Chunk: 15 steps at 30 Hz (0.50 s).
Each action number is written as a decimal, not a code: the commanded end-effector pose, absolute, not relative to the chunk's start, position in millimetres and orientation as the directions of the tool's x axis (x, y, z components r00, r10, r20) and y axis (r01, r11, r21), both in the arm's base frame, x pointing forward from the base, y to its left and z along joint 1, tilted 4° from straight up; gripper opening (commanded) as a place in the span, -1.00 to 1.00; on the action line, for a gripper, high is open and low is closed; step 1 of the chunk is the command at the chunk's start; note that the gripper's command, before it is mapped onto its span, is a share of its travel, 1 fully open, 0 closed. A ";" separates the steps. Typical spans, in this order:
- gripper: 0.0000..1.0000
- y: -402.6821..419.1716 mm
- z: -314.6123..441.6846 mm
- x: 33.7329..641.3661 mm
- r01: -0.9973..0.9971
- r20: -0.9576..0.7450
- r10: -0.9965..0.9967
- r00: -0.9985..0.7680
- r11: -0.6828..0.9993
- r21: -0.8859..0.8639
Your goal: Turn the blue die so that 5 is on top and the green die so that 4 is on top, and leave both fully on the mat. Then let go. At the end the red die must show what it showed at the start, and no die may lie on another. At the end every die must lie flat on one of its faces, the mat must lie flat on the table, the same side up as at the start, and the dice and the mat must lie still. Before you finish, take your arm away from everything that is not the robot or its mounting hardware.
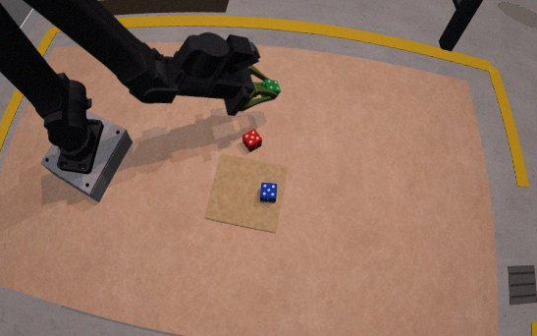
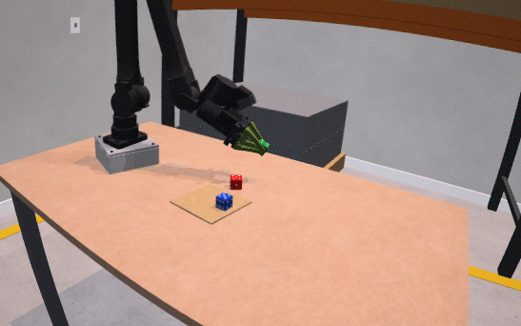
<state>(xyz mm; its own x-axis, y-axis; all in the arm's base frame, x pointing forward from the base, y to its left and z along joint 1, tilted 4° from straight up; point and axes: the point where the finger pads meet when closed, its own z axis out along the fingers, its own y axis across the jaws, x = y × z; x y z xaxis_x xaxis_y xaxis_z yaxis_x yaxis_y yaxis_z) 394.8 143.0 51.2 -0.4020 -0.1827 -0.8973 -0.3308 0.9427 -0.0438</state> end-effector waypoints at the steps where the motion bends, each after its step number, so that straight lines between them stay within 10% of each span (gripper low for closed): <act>1: -0.49 142.8 65.0 407.6 -0.325 -0.921 -0.173 -0.350 0.944 -0.054; 15: -0.49 139.8 35.8 404.3 -0.324 -0.916 -0.176 -0.360 0.944 -0.054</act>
<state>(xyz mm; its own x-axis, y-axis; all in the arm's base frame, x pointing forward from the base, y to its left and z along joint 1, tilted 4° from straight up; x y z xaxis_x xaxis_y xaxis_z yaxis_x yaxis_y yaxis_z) 397.9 144.8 38.2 -0.3876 -0.1792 -0.9043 -0.3340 0.9416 -0.0435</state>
